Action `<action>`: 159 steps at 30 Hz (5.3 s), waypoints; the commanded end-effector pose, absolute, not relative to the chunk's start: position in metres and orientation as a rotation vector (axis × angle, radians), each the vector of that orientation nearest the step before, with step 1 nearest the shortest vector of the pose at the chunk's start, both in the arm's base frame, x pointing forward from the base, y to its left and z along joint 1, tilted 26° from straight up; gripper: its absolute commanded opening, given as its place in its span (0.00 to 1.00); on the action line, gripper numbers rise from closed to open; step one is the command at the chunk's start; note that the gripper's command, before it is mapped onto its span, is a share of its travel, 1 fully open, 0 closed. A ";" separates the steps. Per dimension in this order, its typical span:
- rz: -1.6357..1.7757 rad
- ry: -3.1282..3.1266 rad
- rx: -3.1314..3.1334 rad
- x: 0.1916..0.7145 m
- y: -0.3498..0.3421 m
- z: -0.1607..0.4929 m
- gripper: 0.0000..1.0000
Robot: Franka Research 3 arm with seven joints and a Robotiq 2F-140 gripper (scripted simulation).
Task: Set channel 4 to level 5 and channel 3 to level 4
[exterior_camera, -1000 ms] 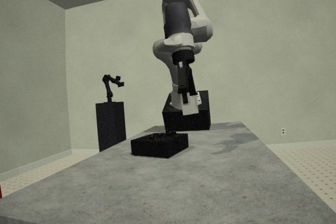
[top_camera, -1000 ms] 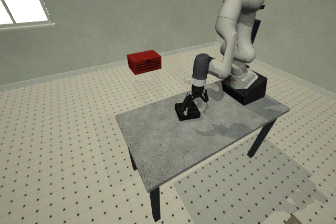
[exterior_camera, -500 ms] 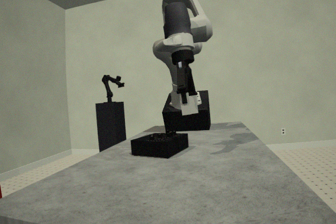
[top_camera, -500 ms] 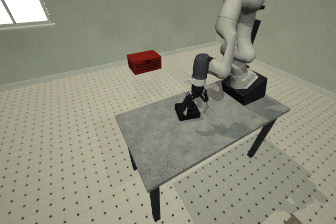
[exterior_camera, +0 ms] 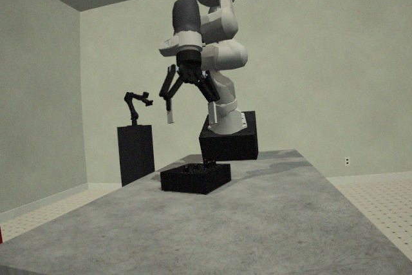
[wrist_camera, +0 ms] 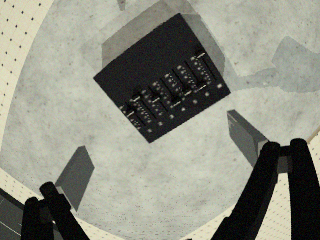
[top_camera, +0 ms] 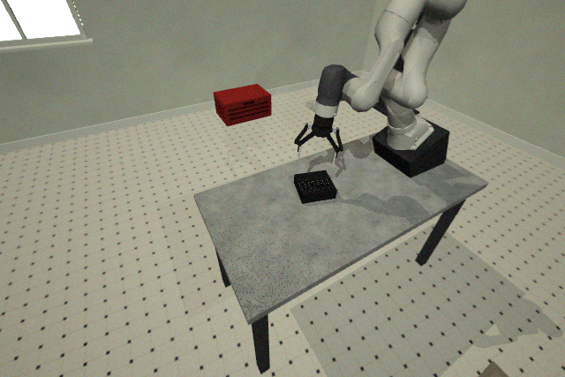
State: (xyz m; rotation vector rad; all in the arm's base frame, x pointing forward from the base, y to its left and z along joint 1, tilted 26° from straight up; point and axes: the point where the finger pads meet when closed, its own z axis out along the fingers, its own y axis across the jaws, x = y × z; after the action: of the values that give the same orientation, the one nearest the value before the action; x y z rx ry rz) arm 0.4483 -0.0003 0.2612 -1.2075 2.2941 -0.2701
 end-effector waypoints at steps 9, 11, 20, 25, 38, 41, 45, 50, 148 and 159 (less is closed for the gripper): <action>-0.098 2.563 -0.577 0.435 -0.003 0.257 1.00; -0.077 2.587 -0.499 0.435 -0.003 0.257 1.00; 0.012 2.670 -0.147 0.435 -0.003 0.257 1.00; 0.025 2.681 -0.090 0.435 -0.003 0.257 1.00; 0.098 2.674 0.261 0.442 -0.006 0.251 1.00; 0.136 2.654 0.422 0.448 -0.009 0.245 1.00; 0.193 2.627 0.599 0.463 -0.017 0.227 1.00; 0.282 2.589 0.840 0.476 -0.022 0.207 1.00; 0.528 1.761 2.216 0.489 -0.022 0.183 0.00; 0.528 1.761 2.216 0.489 -0.022 0.183 0.00</action>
State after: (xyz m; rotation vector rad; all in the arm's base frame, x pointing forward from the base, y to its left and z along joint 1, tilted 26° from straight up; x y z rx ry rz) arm 0.4876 -0.0216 0.1822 2.2202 1.7590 0.5252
